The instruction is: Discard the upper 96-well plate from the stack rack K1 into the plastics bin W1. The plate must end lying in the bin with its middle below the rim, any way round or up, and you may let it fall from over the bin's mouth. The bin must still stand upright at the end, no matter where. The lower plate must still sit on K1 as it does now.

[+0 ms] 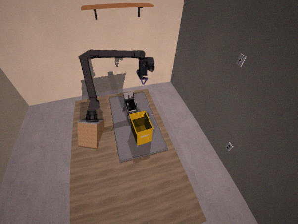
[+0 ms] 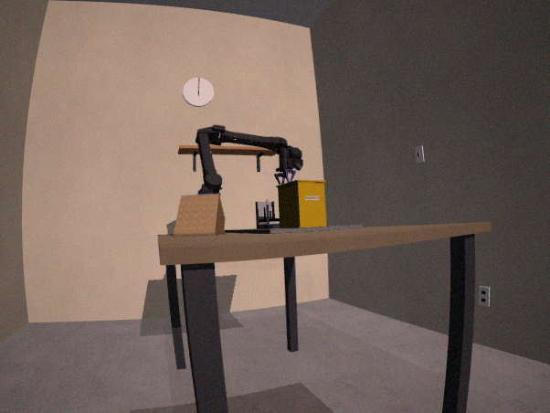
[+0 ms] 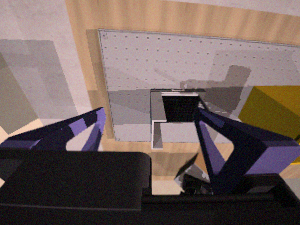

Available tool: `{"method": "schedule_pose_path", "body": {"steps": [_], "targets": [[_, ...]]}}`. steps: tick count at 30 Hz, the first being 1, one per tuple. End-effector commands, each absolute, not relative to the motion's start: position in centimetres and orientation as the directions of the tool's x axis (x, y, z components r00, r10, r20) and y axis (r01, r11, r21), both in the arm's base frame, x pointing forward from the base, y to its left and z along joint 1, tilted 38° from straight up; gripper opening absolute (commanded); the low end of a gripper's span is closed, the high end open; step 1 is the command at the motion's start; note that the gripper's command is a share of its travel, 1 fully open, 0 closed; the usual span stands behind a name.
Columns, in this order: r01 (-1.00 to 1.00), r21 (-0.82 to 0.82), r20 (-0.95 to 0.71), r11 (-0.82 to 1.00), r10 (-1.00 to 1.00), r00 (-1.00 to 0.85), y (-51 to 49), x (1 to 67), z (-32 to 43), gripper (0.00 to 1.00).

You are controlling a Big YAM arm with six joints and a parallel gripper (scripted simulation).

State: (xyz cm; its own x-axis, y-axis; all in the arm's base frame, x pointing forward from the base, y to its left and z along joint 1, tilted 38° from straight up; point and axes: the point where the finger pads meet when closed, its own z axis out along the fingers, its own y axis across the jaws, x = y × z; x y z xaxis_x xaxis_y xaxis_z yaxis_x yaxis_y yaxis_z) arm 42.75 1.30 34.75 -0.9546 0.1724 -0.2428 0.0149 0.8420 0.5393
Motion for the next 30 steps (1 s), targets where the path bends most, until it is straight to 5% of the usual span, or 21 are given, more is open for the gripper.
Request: {"method": "schedule_pose_path", "body": {"steps": [1, 30], "targets": [[0.151, 0.573, -0.203, 0.805, 0.318, -0.926, 0.3, 42.0, 36.2, 1.0], [0.788, 0.535, 0.292, 0.305, 0.808, -0.511, -2.2, 34.6, 31.1, 1.0]]}}
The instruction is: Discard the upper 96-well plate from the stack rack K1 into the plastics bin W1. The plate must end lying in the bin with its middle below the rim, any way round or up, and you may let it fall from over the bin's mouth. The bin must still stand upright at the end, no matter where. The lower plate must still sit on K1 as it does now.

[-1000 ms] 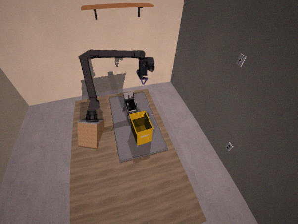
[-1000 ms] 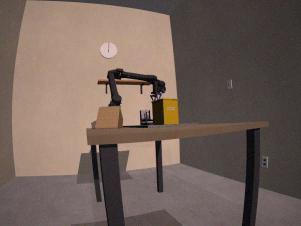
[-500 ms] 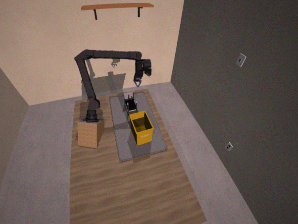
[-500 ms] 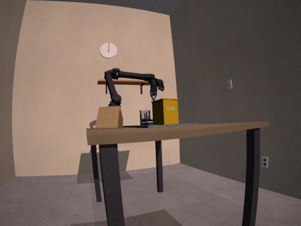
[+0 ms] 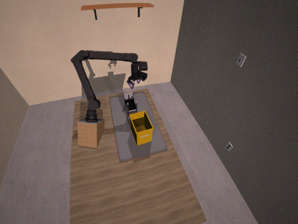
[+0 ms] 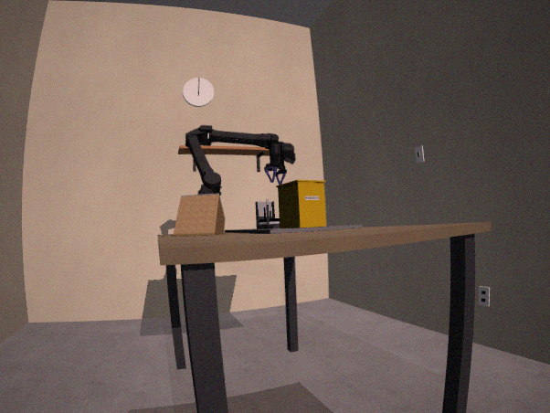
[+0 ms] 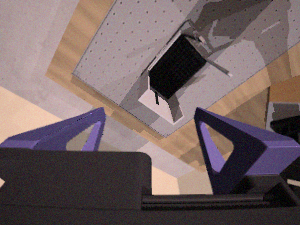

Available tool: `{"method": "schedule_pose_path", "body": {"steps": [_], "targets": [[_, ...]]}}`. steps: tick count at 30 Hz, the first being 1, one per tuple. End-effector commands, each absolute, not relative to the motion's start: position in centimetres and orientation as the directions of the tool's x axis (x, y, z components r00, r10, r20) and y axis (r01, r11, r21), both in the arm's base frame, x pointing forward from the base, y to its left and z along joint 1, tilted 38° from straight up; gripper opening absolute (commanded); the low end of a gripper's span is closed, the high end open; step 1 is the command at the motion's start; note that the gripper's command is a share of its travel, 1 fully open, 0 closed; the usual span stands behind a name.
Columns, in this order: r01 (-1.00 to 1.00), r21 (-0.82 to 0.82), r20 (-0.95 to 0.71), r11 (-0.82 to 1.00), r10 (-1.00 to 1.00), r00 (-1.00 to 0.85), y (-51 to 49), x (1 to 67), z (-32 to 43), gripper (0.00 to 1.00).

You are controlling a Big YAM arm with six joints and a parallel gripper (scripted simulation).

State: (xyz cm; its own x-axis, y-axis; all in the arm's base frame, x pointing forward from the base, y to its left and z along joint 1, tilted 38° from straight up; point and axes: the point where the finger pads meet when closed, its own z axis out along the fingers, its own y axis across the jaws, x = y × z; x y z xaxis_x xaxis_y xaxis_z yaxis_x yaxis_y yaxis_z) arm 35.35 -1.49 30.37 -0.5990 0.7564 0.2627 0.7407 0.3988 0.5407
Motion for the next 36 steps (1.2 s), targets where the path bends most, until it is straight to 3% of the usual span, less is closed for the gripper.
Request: {"method": "schedule_pose_path", "body": {"steps": [1, 20, 36], "targets": [[0.804, 0.525, 0.31, 0.278, 0.818, -0.485, -2.2, 34.4, 31.0, 1.0], [0.935, 0.292, 0.546, -0.202, 0.838, 0.011, -2.7, 30.4, 28.0, 1.0], [0.945, 0.268, 0.554, -0.19, 0.832, 0.011, -2.0, 30.5, 27.1, 1.0]]}}
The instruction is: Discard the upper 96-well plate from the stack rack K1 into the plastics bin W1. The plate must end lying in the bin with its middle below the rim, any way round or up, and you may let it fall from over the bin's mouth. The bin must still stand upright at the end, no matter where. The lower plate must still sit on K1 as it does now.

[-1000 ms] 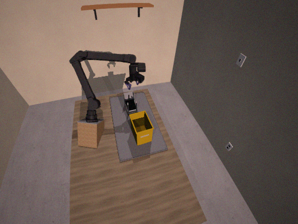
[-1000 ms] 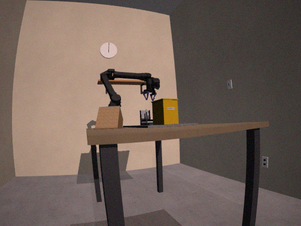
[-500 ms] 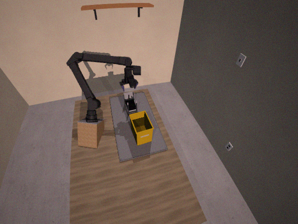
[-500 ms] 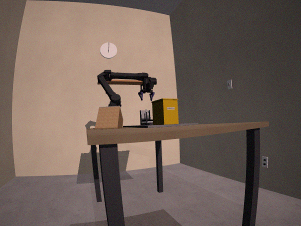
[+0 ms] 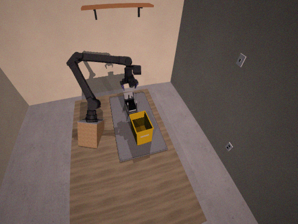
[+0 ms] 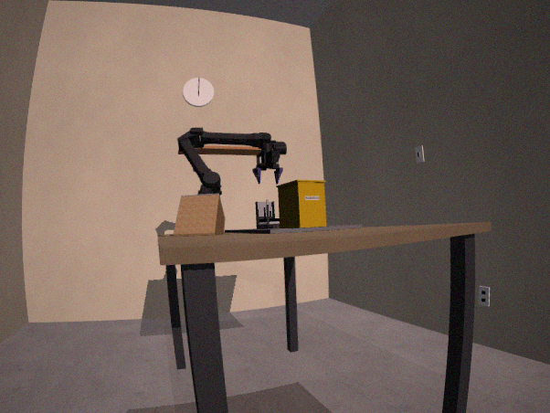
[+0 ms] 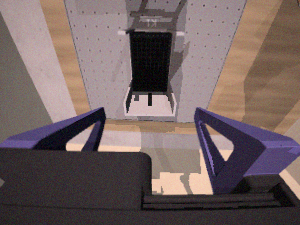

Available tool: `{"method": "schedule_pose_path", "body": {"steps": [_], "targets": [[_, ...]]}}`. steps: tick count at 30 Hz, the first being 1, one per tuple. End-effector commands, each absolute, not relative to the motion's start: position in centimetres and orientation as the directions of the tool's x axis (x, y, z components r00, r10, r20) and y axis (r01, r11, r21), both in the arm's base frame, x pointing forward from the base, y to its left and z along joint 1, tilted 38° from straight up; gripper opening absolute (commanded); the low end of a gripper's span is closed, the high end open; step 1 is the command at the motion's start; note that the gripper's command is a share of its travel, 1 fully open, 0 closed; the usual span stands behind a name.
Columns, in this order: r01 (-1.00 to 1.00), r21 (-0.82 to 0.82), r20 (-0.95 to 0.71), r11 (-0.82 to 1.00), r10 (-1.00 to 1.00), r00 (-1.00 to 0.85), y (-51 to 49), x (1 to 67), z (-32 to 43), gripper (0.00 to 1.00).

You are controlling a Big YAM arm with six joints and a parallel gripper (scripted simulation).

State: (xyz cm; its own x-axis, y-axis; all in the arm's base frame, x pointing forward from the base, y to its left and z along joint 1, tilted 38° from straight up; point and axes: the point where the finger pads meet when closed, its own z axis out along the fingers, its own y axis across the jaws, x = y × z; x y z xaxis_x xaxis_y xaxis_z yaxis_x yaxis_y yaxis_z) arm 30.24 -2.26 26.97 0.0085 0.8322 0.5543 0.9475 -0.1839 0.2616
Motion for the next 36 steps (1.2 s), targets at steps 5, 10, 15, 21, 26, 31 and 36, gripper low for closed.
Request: {"method": "schedule_pose_path", "body": {"steps": [5, 10, 15, 21, 26, 31, 36], "targets": [[0.944, 0.269, 0.552, -0.19, 0.834, 0.01, -1.6, 30.8, 26.4, 1.0], [0.945, 0.267, 0.551, -0.19, 0.834, 0.012, -1.2, 31.1, 25.7, 1.0], [0.945, 0.266, 0.553, -0.19, 0.833, 0.012, -0.9, 31.2, 25.3, 1.0], [0.945, 0.266, 0.553, -0.19, 0.833, 0.012, -0.5, 31.8, 24.6, 1.0], [0.948, 0.256, 0.556, -0.191, 0.831, 0.018, 0.0, 31.9, 23.6, 1.0], [0.937, 0.292, 0.546, -0.191, 0.838, 0.0, 0.0, 32.7, 24.7, 1.0], [0.948, 0.256, 0.556, -0.192, 0.831, 0.018, 0.8, 32.3, 22.5, 1.0]]}}
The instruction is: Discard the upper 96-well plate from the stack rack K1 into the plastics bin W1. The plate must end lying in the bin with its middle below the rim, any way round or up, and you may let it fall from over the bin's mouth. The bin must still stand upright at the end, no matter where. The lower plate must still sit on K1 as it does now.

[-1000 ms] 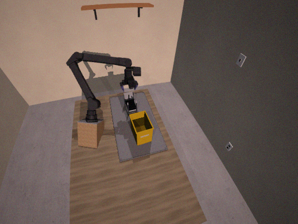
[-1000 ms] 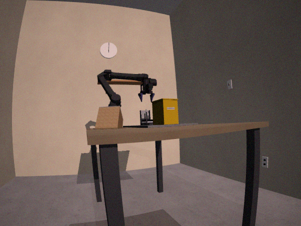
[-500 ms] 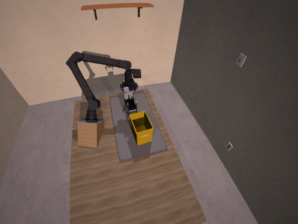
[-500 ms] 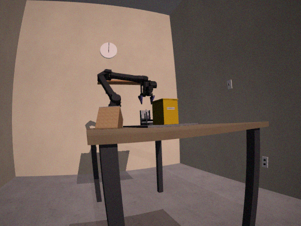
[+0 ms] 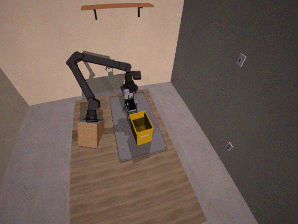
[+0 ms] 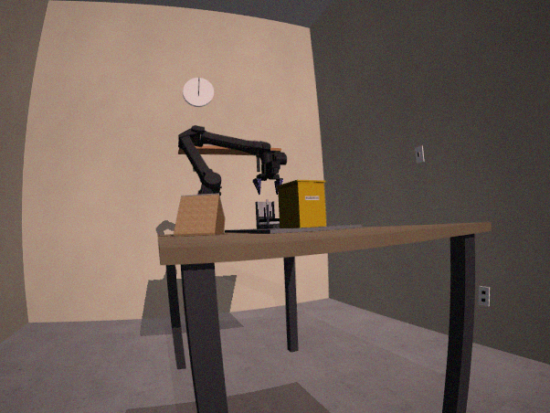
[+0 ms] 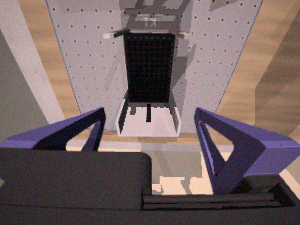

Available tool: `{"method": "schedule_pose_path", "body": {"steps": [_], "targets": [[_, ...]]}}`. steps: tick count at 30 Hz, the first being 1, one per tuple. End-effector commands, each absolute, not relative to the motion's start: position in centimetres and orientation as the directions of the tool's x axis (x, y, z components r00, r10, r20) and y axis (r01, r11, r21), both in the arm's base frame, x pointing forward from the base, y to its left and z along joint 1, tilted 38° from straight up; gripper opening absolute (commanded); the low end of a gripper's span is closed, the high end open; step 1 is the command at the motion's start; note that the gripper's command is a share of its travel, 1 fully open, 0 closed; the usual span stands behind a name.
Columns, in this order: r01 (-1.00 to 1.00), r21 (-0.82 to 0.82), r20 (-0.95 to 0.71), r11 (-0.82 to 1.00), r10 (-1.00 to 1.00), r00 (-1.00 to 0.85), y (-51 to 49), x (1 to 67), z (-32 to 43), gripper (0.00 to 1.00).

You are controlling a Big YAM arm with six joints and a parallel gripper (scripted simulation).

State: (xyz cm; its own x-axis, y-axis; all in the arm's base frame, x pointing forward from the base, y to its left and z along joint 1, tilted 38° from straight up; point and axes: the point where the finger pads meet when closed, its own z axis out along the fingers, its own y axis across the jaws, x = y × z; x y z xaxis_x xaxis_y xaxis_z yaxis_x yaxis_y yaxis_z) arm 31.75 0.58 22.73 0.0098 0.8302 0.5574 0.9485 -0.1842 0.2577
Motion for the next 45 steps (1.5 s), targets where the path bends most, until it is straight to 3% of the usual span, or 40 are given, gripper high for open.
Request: {"method": "schedule_pose_path", "body": {"steps": [1, 45], "targets": [[0.948, 0.256, 0.556, -0.192, 0.831, 0.018, 0.9, 32.4, 22.4, 1.0], [0.933, 0.3, 0.551, -0.199, 0.835, 0.001, 3.7, 35.8, 19.3, 1.0]]}}
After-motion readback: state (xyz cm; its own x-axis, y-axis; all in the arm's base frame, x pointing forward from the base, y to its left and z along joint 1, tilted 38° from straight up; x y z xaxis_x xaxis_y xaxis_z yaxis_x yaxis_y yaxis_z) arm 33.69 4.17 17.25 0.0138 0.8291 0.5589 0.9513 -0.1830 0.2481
